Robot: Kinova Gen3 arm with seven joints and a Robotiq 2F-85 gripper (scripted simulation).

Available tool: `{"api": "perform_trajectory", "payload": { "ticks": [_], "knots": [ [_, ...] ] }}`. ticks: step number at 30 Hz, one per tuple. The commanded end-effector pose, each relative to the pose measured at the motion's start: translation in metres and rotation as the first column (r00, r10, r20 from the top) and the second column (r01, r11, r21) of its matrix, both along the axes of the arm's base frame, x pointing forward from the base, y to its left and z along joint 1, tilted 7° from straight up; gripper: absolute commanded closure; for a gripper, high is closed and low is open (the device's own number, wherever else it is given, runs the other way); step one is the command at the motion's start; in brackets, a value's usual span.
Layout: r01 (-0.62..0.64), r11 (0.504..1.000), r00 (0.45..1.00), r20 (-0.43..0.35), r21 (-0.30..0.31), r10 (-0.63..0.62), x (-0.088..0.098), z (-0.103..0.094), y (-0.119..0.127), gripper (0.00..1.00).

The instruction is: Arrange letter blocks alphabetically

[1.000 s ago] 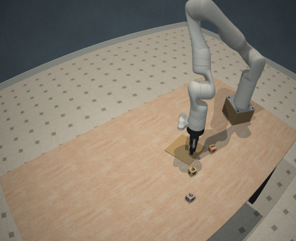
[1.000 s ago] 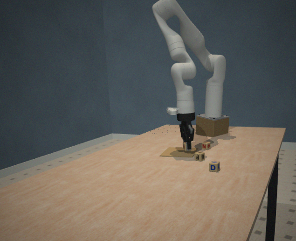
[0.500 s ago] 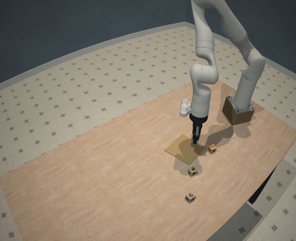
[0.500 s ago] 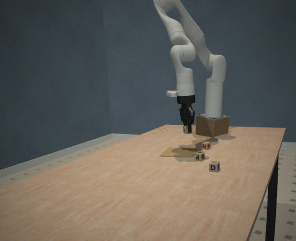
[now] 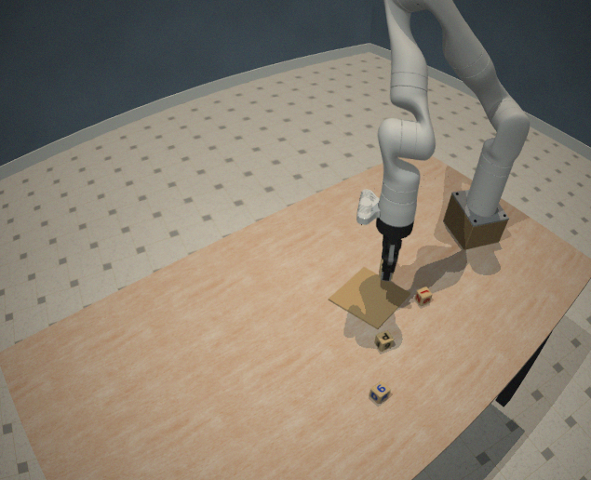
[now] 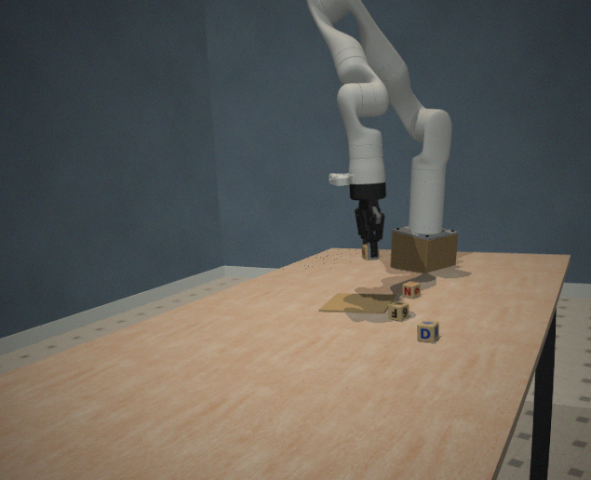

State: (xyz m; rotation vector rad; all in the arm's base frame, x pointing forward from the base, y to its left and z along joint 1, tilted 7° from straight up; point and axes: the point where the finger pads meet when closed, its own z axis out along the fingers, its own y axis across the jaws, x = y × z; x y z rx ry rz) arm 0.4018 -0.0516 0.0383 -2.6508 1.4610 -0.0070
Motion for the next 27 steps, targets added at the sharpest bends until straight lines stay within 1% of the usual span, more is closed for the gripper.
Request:
{"api": "perform_trajectory", "payload": {
  "ticks": [1, 4, 8, 11, 13, 17, 18, 21, 24, 27],
  "knots": [
    [0.014, 1.000, 1.000, 0.000, -0.002, -0.014, 0.000, 0.002, -0.004, 0.74],
    [0.106, 0.994, 0.994, -0.010, 0.003, -0.106, -0.001, 0.001, -0.014, 0.74],
    [0.277, 0.961, 0.961, -0.030, 0.019, -0.276, -0.003, -0.001, -0.029, 0.74],
    [0.285, 0.958, 0.958, -0.031, 0.020, -0.284, -0.003, -0.001, -0.029, 0.74],
    [0.393, 0.919, 0.919, -0.044, 0.014, -0.393, -0.006, -0.002, -0.044, 0.74],
    [0.524, 0.852, 0.851, -0.054, 0.024, -0.522, -0.007, -0.003, -0.058, 0.74],
    [0.564, 0.826, 0.825, -0.062, 0.016, -0.562, -0.010, -0.003, -0.065, 0.74],
    [0.653, 0.758, 0.756, -0.073, 0.015, -0.650, -0.013, -0.004, -0.076, 0.74],
    [0.685, 0.728, 0.727, -0.077, 0.015, -0.682, -0.014, -0.005, -0.081, 0.74],
    [0.688, 0.725, 0.724, -0.078, 0.015, -0.685, -0.015, -0.005, -0.081, 0.74]
  ]
}}
